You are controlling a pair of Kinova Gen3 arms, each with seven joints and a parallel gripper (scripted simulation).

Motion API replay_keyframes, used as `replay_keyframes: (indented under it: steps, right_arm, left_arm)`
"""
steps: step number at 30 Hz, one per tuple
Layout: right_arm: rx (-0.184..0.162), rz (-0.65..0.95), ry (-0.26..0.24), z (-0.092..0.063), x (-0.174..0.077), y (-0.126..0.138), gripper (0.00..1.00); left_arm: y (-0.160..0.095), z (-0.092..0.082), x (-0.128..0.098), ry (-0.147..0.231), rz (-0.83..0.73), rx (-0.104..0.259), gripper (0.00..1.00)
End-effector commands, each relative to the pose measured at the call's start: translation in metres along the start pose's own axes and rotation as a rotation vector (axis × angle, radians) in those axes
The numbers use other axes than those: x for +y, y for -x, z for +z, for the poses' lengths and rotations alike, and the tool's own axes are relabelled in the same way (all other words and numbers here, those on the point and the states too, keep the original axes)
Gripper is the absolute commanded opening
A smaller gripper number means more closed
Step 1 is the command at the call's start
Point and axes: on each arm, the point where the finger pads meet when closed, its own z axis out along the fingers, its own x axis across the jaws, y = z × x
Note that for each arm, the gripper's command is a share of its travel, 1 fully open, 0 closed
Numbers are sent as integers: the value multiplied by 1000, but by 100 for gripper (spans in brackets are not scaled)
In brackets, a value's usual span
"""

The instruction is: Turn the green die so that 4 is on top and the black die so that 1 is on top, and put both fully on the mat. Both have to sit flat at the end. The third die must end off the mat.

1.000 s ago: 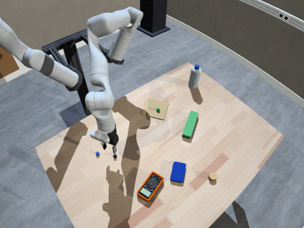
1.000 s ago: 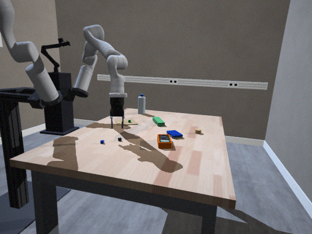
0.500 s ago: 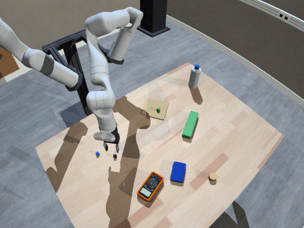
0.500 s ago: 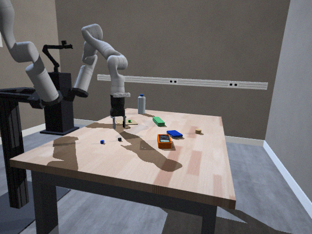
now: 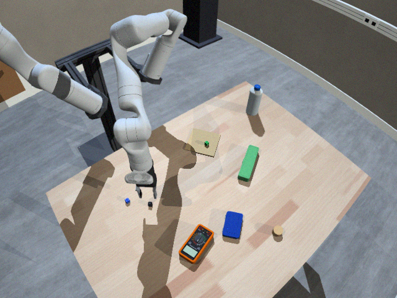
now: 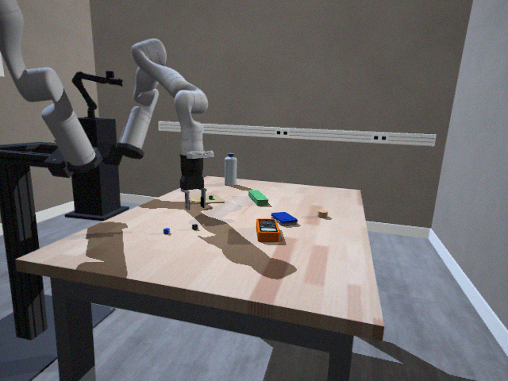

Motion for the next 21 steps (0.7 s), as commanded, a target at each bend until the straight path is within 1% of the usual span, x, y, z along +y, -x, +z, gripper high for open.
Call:
replay_keyframes:
  steps: [1,9,10,21]
  right_arm:
    - [0,0,2,-1,0,0,100]
    - [0,0,2,-1,0,0,100]
    - [0,0,2,-1,0,0,100]
    - [0,0,2,-1,0,0,100]
  left_arm:
    - [0,-2,-1,-3,-6,0,100]
    - [0,-2,-1,-3,-11,0,100]
    - [0,-2,-1,-3,-11,0,64]
    - [0,-2,-1,-3,-11,0,64]
